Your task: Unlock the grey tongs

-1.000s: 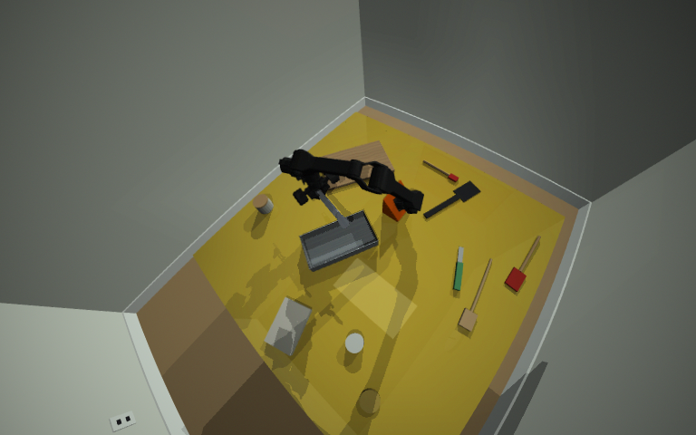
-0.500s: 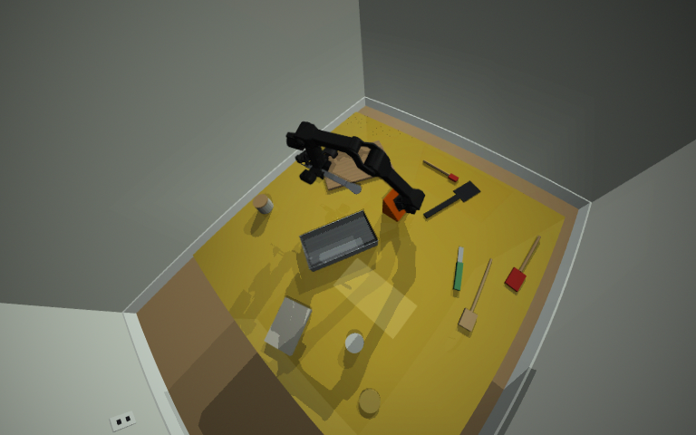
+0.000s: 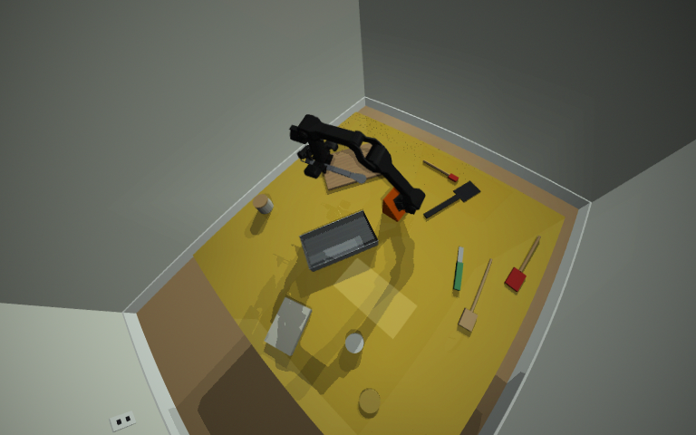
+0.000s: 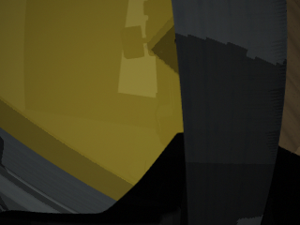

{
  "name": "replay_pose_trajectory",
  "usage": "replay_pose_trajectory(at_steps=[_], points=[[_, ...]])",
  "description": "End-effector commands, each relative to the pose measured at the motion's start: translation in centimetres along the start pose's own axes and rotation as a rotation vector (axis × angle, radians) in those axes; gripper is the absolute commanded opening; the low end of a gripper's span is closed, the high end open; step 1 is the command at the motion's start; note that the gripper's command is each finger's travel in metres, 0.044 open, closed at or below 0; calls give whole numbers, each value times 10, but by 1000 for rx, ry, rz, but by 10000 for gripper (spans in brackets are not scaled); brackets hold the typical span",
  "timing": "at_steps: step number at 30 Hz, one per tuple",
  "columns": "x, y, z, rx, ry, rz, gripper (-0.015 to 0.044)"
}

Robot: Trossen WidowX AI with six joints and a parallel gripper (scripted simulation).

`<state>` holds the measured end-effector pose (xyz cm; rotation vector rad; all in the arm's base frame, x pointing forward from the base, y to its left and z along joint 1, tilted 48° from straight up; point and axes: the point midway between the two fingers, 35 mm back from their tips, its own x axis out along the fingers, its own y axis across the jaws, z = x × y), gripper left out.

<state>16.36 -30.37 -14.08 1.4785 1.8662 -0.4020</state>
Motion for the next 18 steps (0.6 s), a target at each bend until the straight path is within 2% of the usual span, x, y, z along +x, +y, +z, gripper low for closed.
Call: replay_pose_trajectory(at_steps=[1, 18], points=[[-8, -31, 2, -90, -21, -2, -150], [-11, -148, -14, -488, -26, -21, -150]])
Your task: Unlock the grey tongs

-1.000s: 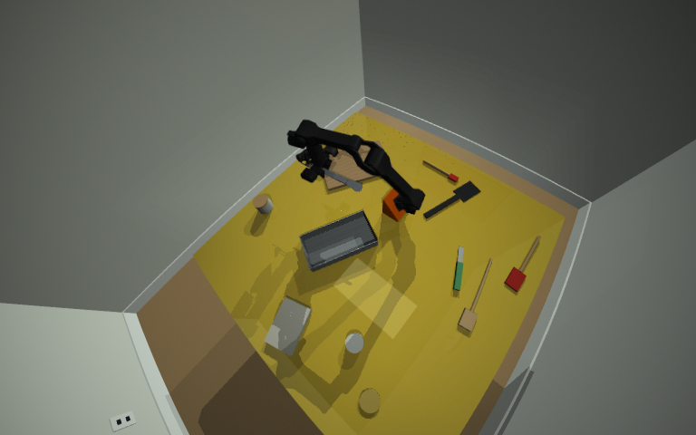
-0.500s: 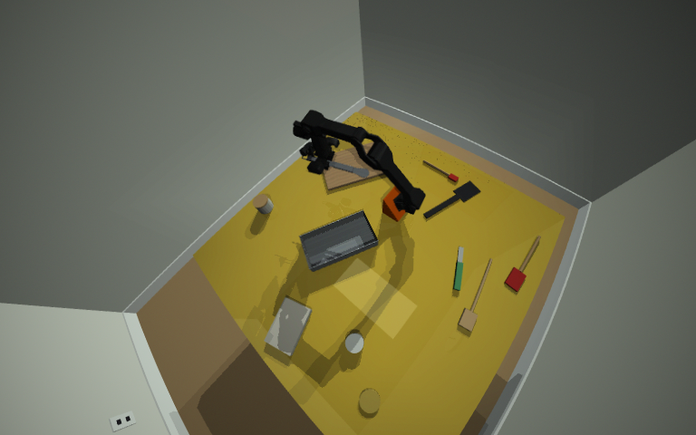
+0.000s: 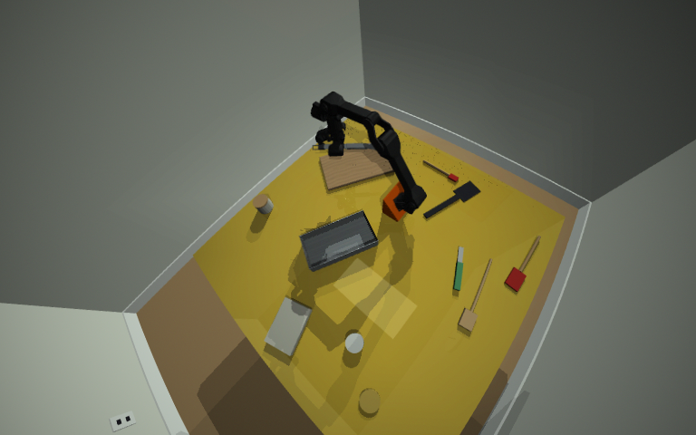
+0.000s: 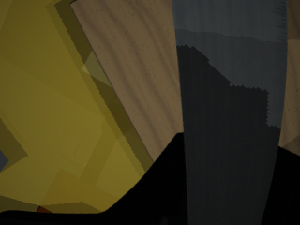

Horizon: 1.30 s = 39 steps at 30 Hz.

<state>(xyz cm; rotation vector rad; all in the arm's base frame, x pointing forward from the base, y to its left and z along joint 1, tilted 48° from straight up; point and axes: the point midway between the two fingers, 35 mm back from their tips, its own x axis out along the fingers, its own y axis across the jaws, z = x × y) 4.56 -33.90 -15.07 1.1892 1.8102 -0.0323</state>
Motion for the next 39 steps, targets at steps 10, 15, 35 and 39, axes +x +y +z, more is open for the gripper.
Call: replay_pose_trajectory(at_steps=[10, 15, 35, 39], points=[[4, -70, -55, -306, 5, -13, -150], [4, -70, -56, -310, 6, -13, -150], [-8, -71, -57, -283, -466, 142, -150], [-18, -73, -60, -276, -639, 174, -150]])
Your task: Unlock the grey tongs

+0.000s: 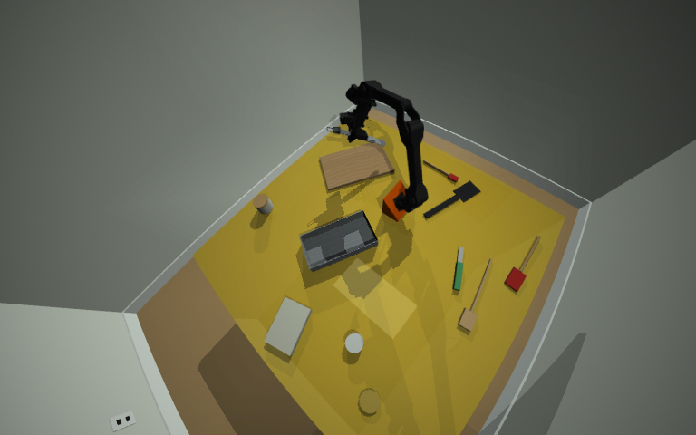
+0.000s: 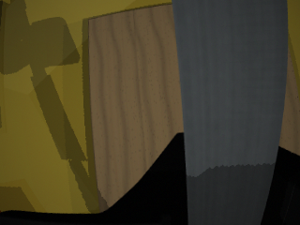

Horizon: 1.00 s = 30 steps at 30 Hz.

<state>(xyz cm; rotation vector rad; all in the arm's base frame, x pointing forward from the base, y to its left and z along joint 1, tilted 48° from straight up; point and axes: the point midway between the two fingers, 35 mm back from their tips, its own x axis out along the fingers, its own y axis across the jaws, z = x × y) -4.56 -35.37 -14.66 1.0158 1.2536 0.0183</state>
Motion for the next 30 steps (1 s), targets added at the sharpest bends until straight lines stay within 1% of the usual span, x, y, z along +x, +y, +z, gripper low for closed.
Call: replay_pose_trajectory(at_steps=[1, 11, 13, 30], points=[[-16, 1, 4, -13, -200, -1, -150], [-57, 3, 1, -47, -632, -33, -150], [-64, 3, 0, -54, -689, -43, -150], [-64, 3, -1, -55, -696, -44, -150]])
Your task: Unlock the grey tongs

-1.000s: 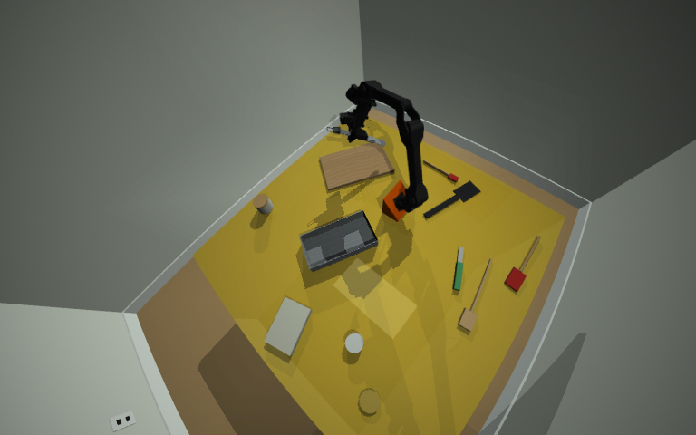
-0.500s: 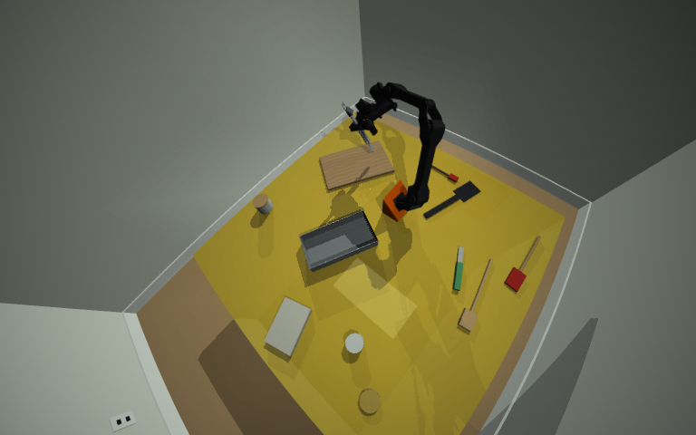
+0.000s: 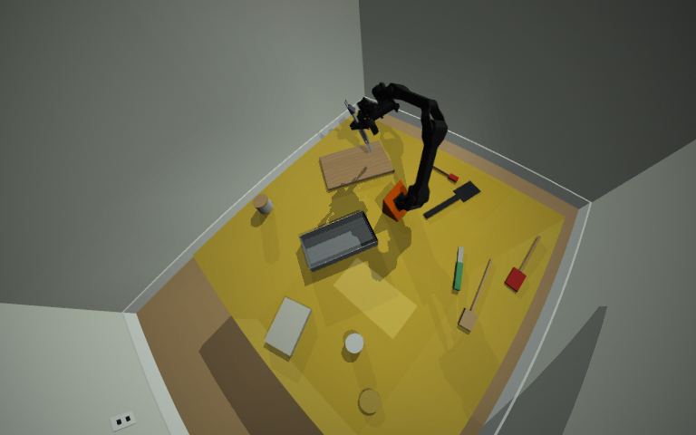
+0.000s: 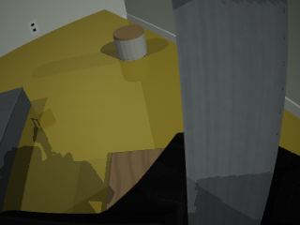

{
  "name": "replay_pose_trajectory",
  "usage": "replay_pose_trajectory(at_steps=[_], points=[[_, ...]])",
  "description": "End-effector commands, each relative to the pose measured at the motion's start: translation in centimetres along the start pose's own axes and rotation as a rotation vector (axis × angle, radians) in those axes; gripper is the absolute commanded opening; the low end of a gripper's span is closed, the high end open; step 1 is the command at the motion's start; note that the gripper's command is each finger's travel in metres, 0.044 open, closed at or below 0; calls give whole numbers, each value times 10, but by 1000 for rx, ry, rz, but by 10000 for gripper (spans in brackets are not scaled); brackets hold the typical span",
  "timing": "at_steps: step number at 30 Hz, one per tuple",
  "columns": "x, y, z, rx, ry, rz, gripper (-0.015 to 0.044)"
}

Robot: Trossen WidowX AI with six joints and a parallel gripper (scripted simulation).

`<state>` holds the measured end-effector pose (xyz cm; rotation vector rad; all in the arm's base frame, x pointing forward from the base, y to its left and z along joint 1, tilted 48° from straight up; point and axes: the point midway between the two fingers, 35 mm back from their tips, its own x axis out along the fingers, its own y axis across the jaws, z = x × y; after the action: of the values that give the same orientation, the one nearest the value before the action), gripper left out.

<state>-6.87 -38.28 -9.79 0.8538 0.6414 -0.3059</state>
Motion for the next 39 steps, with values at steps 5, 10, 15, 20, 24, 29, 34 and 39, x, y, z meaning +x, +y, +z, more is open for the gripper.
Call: replay_pose_trajectory(at_steps=[5, 10, 15, 20, 24, 29, 34, 39], points=[[-2, 1, 3, -11, -12, -3, -150], [-2, 1, 3, -11, -12, -3, -150], [-2, 1, 3, -11, -12, -3, -150], [-2, 1, 3, -11, -12, -3, -150], [0, 0, 2, -8, 6, 0, -150], [15, 0, -5, 11, 148, 17, -150], [30, 0, -16, 29, 337, 32, -150], [41, 1, -26, 36, 521, 37, -150]])
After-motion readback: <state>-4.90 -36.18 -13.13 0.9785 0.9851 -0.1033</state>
